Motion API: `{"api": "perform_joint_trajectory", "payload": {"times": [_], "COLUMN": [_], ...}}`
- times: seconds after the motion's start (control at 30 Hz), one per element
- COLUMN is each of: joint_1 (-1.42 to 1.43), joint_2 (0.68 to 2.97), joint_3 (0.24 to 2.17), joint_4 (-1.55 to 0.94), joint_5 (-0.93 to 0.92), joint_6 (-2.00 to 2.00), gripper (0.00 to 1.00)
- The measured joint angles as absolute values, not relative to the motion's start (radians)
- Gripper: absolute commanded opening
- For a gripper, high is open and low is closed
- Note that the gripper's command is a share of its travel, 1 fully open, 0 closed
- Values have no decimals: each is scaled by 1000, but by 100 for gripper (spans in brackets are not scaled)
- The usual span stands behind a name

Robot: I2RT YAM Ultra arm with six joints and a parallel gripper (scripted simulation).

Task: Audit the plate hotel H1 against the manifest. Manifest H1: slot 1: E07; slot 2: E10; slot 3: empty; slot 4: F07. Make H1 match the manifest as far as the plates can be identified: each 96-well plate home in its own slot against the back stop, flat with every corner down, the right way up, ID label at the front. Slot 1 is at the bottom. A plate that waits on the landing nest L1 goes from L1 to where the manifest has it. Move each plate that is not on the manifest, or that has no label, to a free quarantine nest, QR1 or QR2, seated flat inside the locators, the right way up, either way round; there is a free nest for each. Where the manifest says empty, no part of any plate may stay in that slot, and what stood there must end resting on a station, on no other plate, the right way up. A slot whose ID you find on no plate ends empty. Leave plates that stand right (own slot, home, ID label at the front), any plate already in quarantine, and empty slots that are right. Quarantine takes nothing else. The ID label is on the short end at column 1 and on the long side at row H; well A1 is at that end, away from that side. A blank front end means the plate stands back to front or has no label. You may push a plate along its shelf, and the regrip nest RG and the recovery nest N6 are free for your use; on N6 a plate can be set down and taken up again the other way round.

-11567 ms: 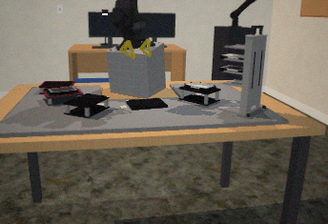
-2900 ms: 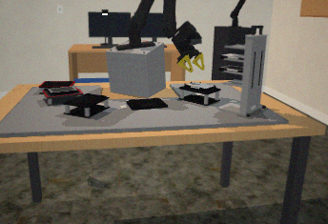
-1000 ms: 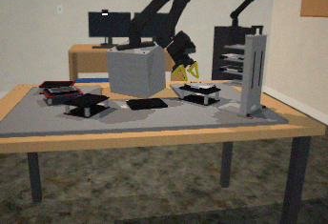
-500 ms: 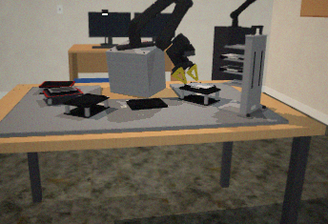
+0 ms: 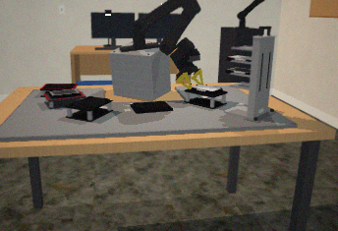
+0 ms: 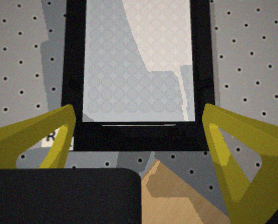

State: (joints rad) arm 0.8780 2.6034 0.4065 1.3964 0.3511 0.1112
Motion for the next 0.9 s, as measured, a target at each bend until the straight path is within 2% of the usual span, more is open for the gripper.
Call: {"api": "perform_joint_trajectory", "payload": {"times": [0.73, 0.77, 0.9], "joint_1": [874, 874, 874], "joint_2": [2655, 2655, 2655], "joint_3": [418, 418, 418], "joint_4": [1465, 1465, 1465], "joint_5": [350, 350, 350], "joint_6": [109, 109, 109], "gripper": [100, 86, 86]}}
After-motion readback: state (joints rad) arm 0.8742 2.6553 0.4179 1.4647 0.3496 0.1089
